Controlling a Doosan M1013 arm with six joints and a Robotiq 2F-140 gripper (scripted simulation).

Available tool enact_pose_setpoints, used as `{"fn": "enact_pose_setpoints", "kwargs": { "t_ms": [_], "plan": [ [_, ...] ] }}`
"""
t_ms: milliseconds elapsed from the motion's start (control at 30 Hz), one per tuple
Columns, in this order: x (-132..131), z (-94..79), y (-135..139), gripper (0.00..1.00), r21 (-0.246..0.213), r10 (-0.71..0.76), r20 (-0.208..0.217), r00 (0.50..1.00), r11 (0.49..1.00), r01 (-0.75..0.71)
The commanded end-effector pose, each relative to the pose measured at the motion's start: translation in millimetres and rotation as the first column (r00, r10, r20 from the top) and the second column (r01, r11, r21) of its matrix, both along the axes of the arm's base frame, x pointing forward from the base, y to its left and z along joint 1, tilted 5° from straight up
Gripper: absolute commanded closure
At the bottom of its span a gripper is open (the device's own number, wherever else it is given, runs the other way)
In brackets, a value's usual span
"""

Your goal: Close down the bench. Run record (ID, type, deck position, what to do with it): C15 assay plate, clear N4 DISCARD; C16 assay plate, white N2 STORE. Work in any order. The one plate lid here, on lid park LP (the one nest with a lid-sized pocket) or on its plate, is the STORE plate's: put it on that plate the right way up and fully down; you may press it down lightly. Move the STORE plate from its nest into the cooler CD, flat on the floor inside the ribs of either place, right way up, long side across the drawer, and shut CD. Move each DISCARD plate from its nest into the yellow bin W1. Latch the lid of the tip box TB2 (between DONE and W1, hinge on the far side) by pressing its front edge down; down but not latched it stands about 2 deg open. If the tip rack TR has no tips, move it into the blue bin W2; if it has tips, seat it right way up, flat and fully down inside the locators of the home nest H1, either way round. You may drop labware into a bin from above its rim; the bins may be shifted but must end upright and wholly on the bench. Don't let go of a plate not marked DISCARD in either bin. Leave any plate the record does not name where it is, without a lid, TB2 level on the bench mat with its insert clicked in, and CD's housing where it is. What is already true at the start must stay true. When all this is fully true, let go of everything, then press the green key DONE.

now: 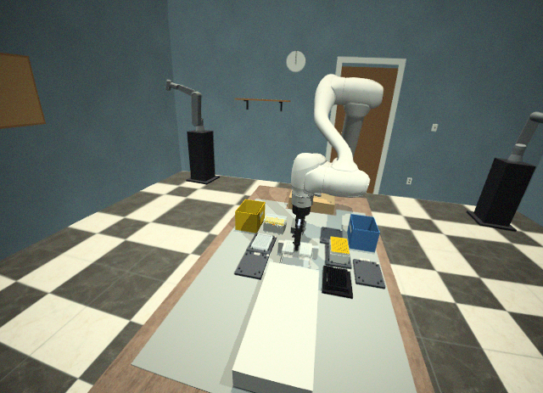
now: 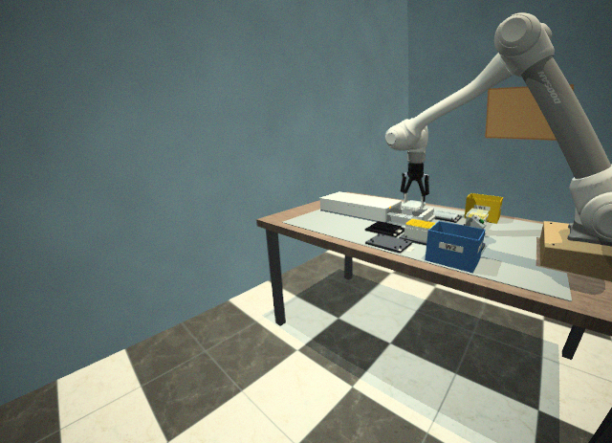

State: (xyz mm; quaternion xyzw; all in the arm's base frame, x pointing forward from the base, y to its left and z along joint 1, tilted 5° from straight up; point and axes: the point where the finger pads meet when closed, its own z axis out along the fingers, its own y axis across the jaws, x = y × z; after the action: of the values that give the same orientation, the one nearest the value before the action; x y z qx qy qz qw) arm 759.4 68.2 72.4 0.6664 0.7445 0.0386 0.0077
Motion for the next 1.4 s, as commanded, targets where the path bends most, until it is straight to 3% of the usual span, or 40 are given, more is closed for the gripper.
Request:
{"fn": "enact_pose_setpoints", "kwargs": {
  "t_ms": [0,1367],
  "plan": [
    [0.3,-4.0,0.2,1.00,0.000,0.000,0.000,1.000,1.000,0.000],
    [3.5,-53.2,2.5,1.00,0.000,0.000,0.000,1.000,1.000,0.000]
  ]
}}
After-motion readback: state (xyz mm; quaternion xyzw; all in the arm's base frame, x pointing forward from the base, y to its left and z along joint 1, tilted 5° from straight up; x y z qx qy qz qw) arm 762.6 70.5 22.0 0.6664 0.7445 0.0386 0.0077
